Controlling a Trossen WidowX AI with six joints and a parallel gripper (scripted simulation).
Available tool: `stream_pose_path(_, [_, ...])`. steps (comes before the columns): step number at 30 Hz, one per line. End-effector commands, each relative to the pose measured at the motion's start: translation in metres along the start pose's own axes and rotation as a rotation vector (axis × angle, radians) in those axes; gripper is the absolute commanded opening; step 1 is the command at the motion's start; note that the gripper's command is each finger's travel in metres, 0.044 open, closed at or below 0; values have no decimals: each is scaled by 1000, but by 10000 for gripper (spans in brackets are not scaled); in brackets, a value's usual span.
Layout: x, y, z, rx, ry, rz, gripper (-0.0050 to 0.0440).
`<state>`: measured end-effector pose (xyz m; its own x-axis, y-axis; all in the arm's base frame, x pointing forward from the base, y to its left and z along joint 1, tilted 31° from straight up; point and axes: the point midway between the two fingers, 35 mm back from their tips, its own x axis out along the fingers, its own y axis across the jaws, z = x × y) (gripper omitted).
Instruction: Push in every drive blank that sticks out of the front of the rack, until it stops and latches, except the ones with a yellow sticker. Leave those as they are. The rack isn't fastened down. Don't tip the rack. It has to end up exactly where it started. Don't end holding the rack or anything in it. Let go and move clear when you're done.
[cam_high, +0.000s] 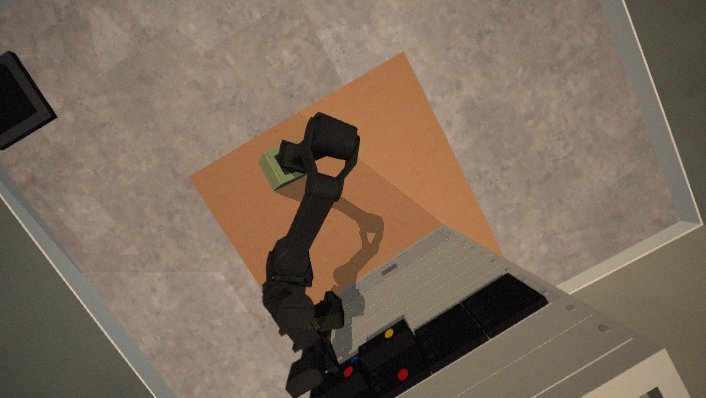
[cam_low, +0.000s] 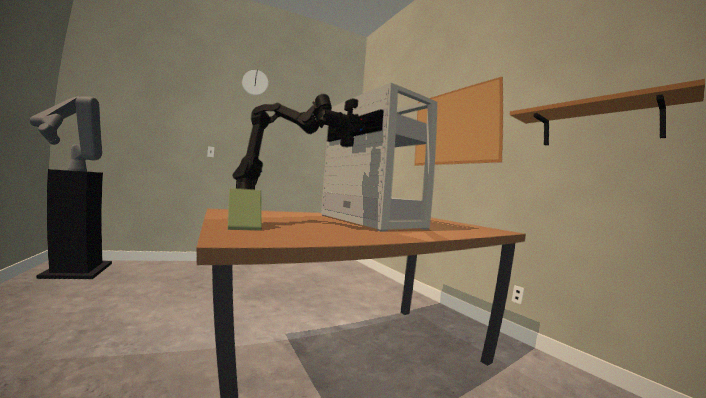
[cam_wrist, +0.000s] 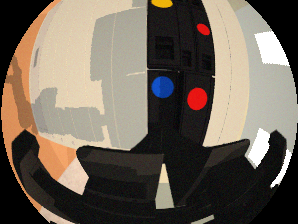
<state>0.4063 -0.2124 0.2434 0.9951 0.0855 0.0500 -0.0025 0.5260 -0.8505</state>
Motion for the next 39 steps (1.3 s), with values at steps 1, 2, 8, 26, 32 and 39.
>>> stream_pose_path(1, [2, -11, 4, -23, -3, -22, 0])
stream_pose_path(2, [2, -11, 4, -23, -3, -22, 0])
stream_pose_path(8, [2, -11, 4, -23, -3, -22, 0])
stream_pose_path(26, [8, -12, 4, -23, -3, -22, 0])
stream_pose_path(32, [12, -13, 4, -23, -3, -22, 0])
stream_pose_path(39, [12, -13, 4, -23, -3, -22, 0])
